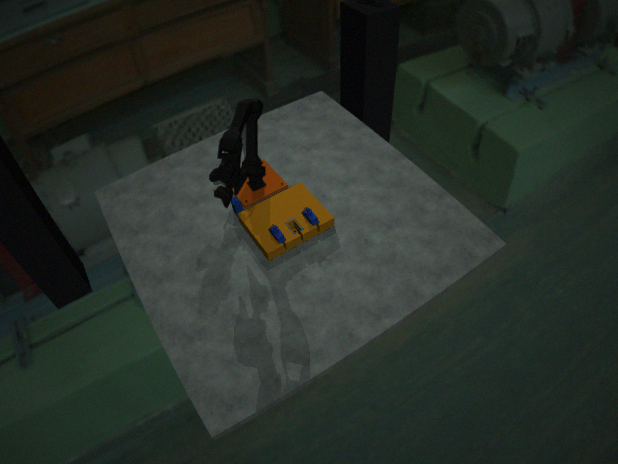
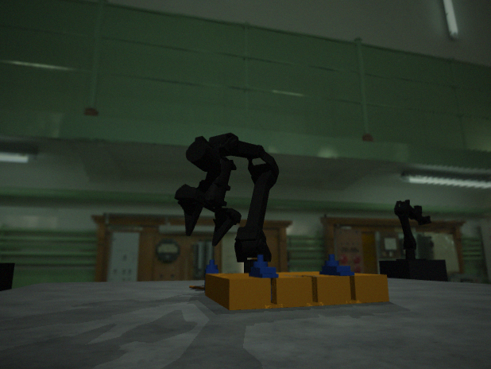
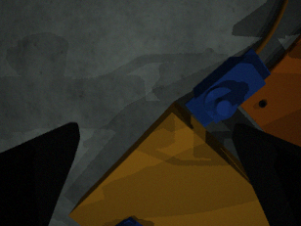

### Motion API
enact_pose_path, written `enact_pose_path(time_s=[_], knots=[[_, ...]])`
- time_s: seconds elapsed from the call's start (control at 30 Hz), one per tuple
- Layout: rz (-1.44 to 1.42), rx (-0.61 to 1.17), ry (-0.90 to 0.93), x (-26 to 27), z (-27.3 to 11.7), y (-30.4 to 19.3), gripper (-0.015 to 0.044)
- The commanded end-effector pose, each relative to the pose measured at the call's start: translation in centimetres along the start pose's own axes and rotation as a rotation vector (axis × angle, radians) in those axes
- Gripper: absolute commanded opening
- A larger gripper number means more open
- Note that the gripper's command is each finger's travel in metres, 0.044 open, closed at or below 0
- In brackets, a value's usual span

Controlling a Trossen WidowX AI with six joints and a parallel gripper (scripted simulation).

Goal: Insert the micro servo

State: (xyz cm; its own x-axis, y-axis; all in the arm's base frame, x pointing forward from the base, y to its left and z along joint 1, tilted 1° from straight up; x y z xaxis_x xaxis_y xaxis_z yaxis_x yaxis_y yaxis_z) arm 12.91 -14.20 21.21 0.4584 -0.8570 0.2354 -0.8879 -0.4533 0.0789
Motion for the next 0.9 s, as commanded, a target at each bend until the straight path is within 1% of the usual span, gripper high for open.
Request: enact_pose_path(time_s=[0.0,0.67,0.87], knots=[[0.111,0.001,-0.038,-0.7,0.4,0.8,0.044],[0.754,-0.031,-0.241,-3.7,2.1,4.2,0.044],[0.776,-0.033,-0.248,-3.9,2.4,4.2,0.044]])
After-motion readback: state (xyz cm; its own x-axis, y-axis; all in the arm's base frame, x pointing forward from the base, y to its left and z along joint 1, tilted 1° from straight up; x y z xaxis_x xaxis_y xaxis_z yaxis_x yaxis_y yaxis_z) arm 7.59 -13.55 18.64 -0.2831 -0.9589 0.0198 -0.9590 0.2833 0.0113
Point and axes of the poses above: the point midway between the two fingers, 35 mm back from their tips, its own z axis out along the fingers, its own x axis across the jaws, y = z × x, the point moved 7 cm from there along -z, back along the fingers, and after that the axes turned 12 degrees about z, right-handed, at the moved point
